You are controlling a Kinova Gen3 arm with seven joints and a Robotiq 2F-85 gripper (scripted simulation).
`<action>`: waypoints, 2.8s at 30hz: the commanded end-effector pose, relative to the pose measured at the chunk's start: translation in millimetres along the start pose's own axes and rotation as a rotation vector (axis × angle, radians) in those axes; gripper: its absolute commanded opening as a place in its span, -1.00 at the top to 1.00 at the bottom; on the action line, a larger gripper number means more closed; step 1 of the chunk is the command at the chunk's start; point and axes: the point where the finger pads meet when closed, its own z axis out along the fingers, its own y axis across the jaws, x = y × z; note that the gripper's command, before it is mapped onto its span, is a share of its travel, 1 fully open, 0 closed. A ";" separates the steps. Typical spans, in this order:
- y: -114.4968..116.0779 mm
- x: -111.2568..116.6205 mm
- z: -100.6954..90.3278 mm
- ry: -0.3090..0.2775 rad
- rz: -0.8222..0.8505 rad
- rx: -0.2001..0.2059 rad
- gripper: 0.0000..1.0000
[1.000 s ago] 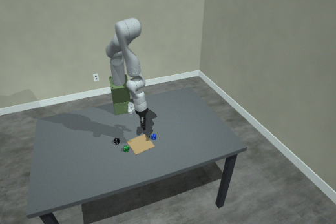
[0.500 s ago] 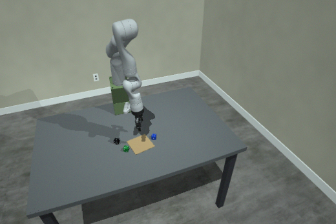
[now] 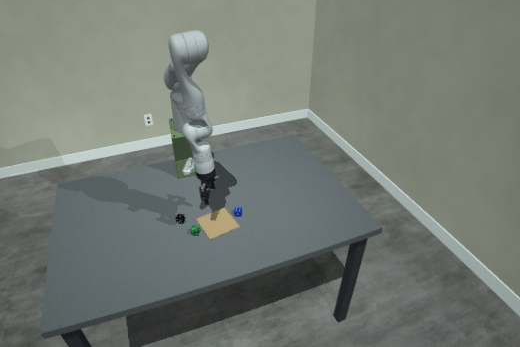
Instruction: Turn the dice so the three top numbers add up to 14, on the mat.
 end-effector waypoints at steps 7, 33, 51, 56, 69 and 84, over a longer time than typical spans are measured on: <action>-1.9 7.5 -0.7 0.005 0.018 0.001 -1.00; -12.8 46.8 -4.6 0.027 0.166 0.036 -1.00; -16.3 63.7 -6.8 0.037 0.229 0.051 -1.00; -17.4 69.5 -7.7 0.040 0.250 0.056 -1.00; -18.7 77.6 -8.9 0.044 0.280 0.064 -1.00; -18.8 78.2 -9.0 0.045 0.282 0.065 -1.00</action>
